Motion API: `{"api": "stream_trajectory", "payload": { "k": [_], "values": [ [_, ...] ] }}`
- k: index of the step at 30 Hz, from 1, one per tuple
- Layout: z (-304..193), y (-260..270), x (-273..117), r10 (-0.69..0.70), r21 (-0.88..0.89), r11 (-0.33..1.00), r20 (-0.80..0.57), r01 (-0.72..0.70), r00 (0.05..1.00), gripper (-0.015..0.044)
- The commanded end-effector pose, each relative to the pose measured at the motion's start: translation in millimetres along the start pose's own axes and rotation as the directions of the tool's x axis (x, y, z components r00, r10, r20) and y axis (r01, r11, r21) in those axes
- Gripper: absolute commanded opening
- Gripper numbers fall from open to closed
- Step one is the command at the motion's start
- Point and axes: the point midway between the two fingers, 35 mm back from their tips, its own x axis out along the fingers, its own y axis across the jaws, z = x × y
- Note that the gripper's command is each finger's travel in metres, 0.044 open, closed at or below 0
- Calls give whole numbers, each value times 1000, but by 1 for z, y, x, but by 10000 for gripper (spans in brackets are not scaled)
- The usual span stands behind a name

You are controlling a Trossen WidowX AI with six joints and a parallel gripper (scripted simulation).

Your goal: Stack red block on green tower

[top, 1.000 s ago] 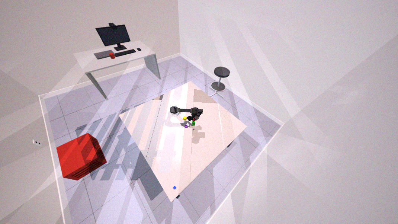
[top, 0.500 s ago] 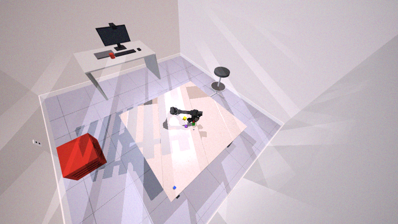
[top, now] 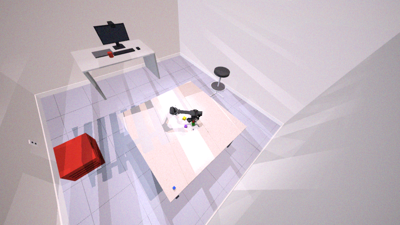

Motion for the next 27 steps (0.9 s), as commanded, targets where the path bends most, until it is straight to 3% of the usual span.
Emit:
{"api": "stream_trajectory", "payload": {
  "k": [1,8,24,27],
  "values": [
    [1,0,0,-2,-2,1000,4,2,1000,0],
    [1,0,-3,-2,-2,1000,4,2,1000,0],
    [0,0,0,0,-1,1000,0,0,1000,420],
    [0,0,0,0,-1,1000,0,0,1000,440]
  ]
}}
